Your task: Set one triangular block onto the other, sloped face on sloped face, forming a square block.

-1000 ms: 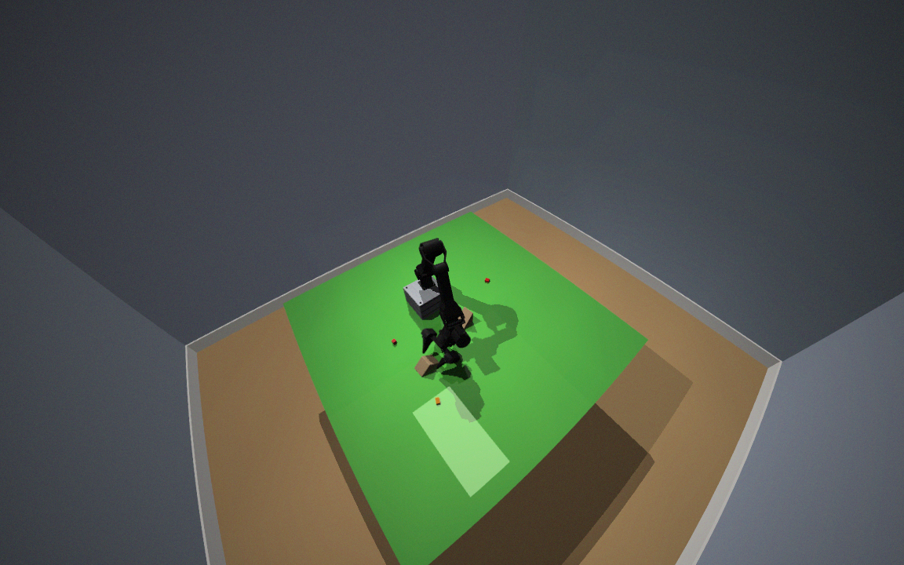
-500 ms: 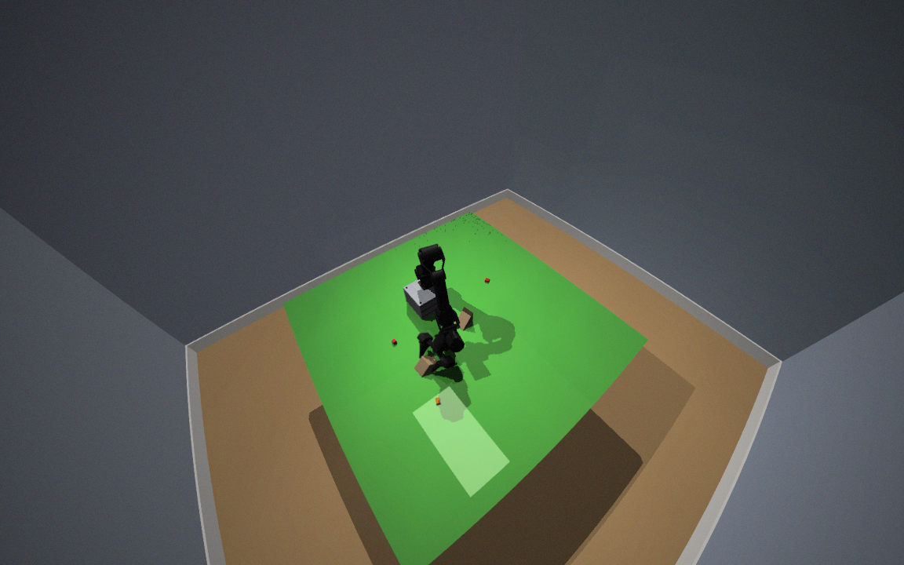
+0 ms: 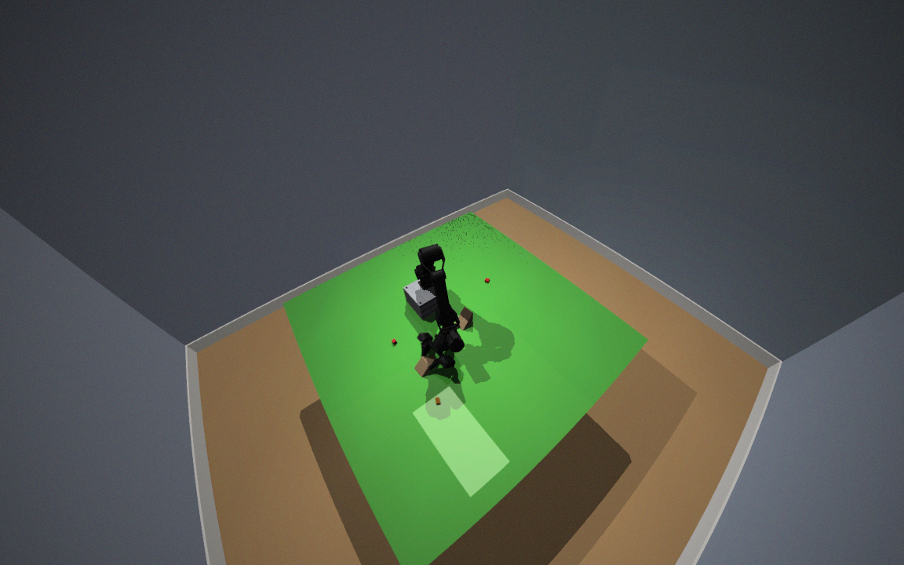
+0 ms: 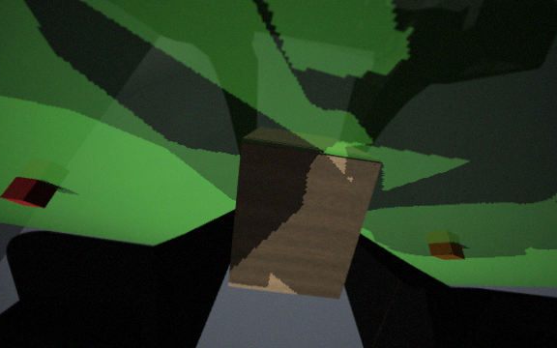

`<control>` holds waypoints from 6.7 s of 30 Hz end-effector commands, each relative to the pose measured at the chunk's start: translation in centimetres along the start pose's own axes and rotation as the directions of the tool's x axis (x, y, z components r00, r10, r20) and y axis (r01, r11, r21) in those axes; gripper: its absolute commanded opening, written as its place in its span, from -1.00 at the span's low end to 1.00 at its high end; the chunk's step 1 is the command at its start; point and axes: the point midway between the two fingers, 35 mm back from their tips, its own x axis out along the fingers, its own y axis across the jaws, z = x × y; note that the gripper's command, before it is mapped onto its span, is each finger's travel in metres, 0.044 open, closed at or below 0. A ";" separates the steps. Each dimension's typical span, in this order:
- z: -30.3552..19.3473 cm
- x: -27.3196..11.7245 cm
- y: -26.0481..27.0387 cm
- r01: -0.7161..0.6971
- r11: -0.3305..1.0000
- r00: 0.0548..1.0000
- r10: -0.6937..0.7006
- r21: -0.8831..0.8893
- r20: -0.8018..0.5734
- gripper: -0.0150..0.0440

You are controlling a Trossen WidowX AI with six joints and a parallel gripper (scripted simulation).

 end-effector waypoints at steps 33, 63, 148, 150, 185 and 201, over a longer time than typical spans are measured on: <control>-7.0 -6.1 -0.3 -0.011 0.999 0.993 0.016 -0.041 0.114 -0.49; -9.1 -6.0 0.0 0.072 0.995 0.715 -0.004 -0.068 0.700 -0.49; 11.0 -19.9 5.5 0.076 0.995 0.703 -0.011 -0.060 0.712 -0.49; 11.0 -19.8 5.5 0.075 0.995 0.703 -0.010 -0.061 0.712 -0.49; 11.8 -19.6 5.5 0.075 0.996 0.700 -0.014 -0.055 0.714 -0.49; 12.8 -19.1 5.5 0.075 0.996 0.700 -0.014 -0.054 0.714 -0.49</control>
